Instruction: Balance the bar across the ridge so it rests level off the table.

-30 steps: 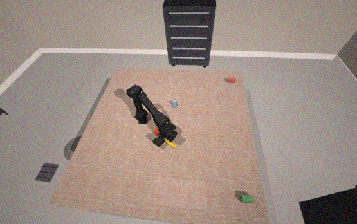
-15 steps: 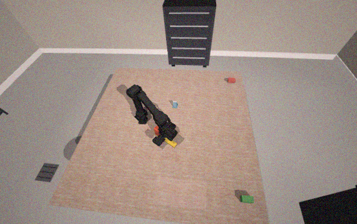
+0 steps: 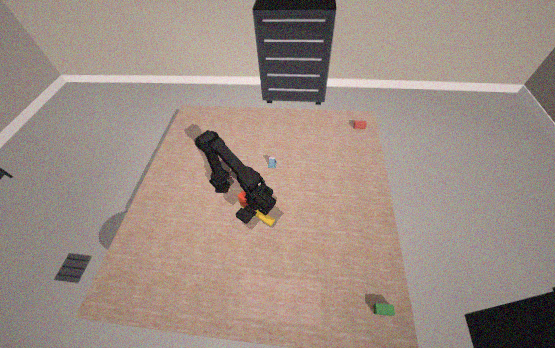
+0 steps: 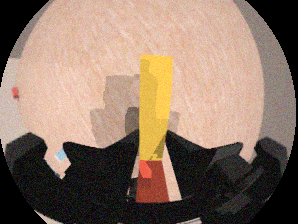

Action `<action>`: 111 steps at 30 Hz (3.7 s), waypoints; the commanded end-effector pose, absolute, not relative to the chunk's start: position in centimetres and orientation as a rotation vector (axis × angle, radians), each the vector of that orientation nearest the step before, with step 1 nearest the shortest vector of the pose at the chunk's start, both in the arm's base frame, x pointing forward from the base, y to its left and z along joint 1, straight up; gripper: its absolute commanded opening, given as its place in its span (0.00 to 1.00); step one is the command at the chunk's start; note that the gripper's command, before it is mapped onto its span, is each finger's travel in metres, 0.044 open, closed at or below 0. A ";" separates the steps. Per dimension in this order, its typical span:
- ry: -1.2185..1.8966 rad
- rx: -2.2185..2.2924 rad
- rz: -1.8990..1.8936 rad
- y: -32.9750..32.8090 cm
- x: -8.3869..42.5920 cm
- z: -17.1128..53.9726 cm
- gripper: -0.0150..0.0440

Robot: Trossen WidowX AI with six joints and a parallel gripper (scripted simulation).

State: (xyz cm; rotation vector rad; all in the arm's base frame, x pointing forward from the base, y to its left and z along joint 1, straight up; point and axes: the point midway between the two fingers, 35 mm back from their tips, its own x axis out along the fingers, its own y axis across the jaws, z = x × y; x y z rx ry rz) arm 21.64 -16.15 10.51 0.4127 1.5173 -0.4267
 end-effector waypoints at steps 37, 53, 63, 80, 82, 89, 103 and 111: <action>1.457 0.600 -0.600 -10.4 25.4 15.6 0.25; 1.406 0.761 -0.747 -5.1 27.7 15.7 0.25; 1.370 0.863 -0.840 -1.4 28.4 15.7 0.25; 1.298 1.036 -0.999 5.1 28.4 15.8 0.25; 1.289 1.056 -1.018 5.9 28.2 15.8 0.25; 1.255 1.126 -1.083 8.5 27.5 15.8 0.25; 1.185 1.256 -1.208 13.3 25.1 15.9 0.25; 1.173 1.277 -1.228 14.0 24.4 15.6 0.25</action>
